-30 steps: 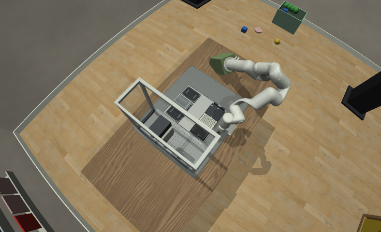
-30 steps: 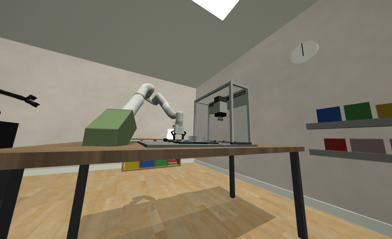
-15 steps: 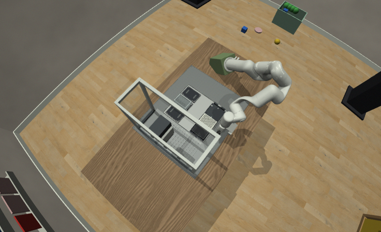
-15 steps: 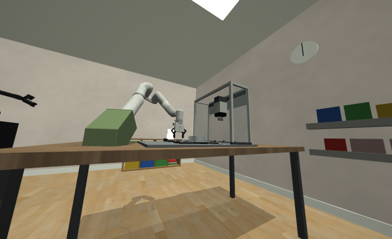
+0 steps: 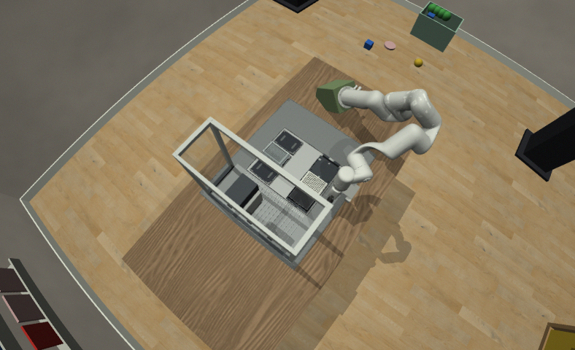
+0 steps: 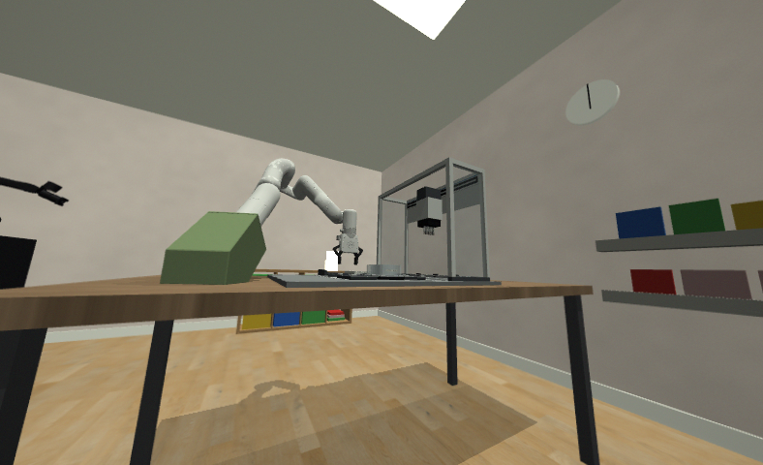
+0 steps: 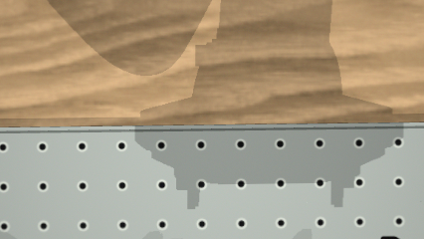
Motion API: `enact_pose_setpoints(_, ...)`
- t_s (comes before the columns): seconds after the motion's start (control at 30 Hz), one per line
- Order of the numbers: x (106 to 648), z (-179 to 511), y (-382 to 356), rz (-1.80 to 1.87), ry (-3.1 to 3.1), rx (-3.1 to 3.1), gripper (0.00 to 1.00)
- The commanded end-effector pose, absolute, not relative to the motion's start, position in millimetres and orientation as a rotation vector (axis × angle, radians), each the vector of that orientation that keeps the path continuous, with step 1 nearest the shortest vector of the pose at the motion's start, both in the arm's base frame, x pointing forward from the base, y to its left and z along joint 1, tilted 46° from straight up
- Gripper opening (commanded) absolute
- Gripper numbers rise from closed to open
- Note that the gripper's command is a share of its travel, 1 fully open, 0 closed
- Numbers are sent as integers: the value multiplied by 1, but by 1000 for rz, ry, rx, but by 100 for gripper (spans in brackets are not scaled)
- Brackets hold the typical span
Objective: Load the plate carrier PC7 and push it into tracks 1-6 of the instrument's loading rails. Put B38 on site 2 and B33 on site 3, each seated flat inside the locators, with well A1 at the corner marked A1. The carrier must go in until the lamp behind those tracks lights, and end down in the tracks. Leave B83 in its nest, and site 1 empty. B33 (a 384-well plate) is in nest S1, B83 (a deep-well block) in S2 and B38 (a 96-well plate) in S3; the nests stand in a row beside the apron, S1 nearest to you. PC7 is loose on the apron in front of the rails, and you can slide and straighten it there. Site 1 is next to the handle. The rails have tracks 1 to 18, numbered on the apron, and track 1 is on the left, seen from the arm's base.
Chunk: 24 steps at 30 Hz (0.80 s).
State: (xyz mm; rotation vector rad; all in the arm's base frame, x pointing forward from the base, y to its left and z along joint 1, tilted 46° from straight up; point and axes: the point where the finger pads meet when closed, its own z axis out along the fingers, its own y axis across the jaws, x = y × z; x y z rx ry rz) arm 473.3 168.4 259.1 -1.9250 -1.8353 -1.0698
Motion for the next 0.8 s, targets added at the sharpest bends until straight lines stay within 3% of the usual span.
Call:
enact_pose_setpoints(0.0, 472, 265, 164, -1074, -1836, -1926, 100)
enact_pose_setpoints(0.77, 461, 289, 141, -1074, -1836, -1926, 100)
